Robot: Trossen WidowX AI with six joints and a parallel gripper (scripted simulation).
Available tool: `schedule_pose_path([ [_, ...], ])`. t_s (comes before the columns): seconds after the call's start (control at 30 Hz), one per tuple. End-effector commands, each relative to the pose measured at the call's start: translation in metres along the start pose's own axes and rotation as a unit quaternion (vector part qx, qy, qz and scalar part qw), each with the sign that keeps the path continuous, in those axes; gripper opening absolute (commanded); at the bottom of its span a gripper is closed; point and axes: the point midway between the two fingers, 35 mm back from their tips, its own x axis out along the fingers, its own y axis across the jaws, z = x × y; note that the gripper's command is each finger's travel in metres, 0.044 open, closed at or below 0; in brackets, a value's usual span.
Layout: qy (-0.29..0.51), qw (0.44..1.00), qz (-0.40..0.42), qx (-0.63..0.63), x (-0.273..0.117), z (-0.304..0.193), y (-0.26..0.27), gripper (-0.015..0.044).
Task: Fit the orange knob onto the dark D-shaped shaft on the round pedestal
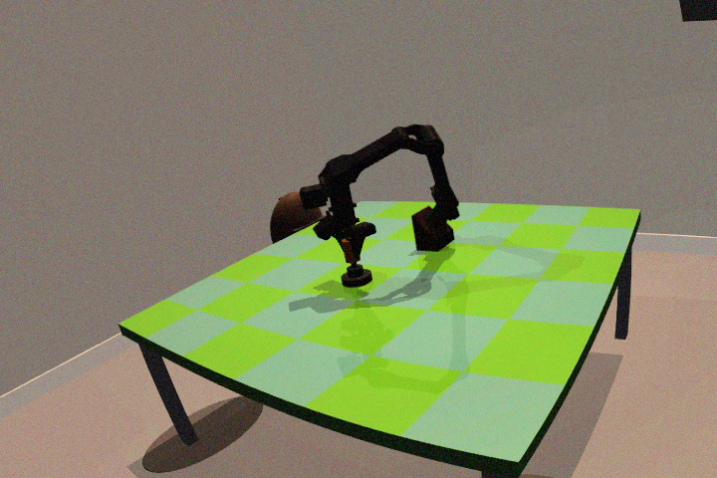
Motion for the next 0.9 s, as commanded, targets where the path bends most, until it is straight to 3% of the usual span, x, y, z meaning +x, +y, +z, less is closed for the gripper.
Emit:
schedule_pose_path([
  [0.0, -0.003, 1.000, 0.001, 0.005, -0.0004, 0.0010, 0.0007, 0.0000],
  [0.67, -0.003, 1.000, 0.001, 0.005, -0.0025, -0.0009, -0.0019, 0.0000],
  [0.87, -0.003, 0.996, 0.001, 0.089, -0.0027, -0.0002, -0.0018, 0.0000],
])
